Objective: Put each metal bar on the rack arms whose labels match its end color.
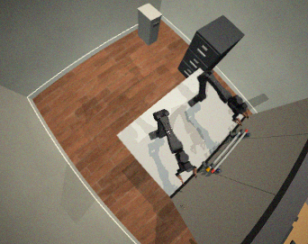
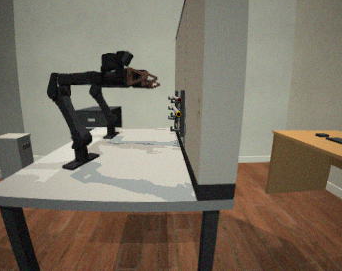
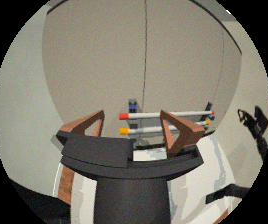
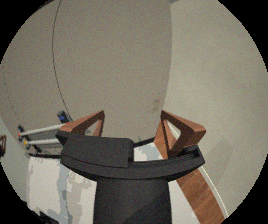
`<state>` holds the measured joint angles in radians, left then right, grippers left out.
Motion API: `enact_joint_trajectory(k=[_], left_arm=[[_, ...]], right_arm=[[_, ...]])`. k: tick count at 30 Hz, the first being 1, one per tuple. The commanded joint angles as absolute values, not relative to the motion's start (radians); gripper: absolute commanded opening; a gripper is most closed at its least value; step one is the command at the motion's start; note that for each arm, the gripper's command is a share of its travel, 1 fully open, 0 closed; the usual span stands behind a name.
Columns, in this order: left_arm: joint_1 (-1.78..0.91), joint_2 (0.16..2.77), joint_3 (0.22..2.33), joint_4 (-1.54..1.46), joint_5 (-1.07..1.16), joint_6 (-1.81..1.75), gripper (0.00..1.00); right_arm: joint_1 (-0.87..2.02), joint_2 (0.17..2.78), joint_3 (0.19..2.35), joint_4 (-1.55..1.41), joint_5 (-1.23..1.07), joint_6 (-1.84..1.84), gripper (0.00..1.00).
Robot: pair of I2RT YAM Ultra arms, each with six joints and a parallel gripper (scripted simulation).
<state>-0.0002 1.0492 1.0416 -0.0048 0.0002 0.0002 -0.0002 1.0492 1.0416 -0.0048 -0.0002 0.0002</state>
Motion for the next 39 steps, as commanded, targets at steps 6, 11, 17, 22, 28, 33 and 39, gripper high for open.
enact_joint_trajectory(k=[6, 11, 17, 22, 28, 33, 39], left_arm=[[0.000, 1.040, 1.056, -0.002, 0.000, 0.000, 1.00], [0.000, 1.040, 1.056, -0.002, 0.000, 0.000, 1.00], [0.000, 1.040, 1.056, -0.002, 0.000, 0.000, 1.00], [-0.014, 1.034, 1.014, 0.006, -0.016, 0.060, 1.00], [-0.034, 1.016, 0.980, 0.019, -0.037, 0.131, 1.00], [-0.047, 1.005, 0.957, 0.029, -0.053, 0.179, 1.00], [-0.065, 0.990, 0.929, 0.041, -0.073, 0.244, 1.00]], right_arm=[[0.000, 1.039, 1.060, 0.007, 0.000, 0.000, 1.00], [0.000, 1.039, 1.060, 0.007, 0.000, 0.000, 1.00], [0.000, 1.039, 1.060, 0.007, 0.000, 0.000, 1.00], [0.040, 1.021, 0.998, 0.020, 0.029, -0.059, 1.00], [0.092, 0.988, 0.946, 0.047, 0.069, -0.129, 1.00], [0.129, 0.967, 0.913, 0.065, 0.097, -0.178, 1.00], [0.176, 0.944, 0.872, 0.091, 0.131, -0.244, 1.00]])
